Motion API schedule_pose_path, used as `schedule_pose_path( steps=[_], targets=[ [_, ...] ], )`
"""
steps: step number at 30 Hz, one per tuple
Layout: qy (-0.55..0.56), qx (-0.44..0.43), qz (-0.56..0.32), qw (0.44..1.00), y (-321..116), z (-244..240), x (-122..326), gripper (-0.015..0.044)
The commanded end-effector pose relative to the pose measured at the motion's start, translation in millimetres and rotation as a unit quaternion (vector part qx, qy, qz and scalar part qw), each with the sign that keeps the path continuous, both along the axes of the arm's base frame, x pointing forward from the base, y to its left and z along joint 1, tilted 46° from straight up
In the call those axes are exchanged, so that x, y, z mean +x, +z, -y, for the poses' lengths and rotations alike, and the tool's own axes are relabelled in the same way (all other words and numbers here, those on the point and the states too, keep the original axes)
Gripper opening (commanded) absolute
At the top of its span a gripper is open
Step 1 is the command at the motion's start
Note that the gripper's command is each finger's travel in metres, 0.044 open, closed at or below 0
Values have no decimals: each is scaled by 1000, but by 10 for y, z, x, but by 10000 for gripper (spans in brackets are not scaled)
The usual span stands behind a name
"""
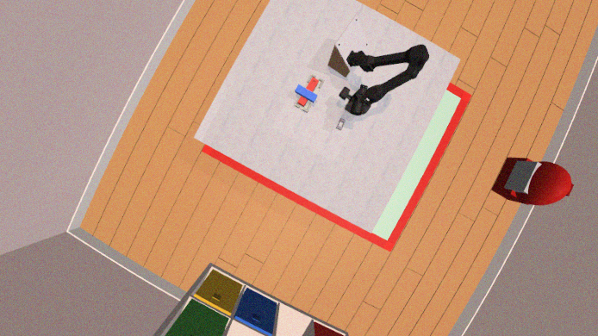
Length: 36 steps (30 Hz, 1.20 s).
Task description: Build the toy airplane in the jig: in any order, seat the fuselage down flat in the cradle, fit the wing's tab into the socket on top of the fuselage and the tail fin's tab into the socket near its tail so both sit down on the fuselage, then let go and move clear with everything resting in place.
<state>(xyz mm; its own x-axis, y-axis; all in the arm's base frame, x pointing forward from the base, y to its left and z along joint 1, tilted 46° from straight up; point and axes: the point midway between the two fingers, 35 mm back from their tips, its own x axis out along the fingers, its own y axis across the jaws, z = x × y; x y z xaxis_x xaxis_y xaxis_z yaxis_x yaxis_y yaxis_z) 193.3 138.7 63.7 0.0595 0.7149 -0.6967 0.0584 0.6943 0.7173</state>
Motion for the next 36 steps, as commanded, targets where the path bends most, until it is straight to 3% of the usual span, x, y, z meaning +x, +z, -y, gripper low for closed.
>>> schedule_pose_path(
  steps=[1,10,24,32,36],
  targets=[
    [-2,-1,-5,1000,-61,-37,-17,440],
    [-3,1,-5,1000,-136,-128,-26,440],
    [-3,1,-5,1000,-136,-128,-26,72],
    [-3,1,-5,1000,-136,-128,-26,0],
    [0,0,-2,1000,-110,-105,-24,0]
  ],
)
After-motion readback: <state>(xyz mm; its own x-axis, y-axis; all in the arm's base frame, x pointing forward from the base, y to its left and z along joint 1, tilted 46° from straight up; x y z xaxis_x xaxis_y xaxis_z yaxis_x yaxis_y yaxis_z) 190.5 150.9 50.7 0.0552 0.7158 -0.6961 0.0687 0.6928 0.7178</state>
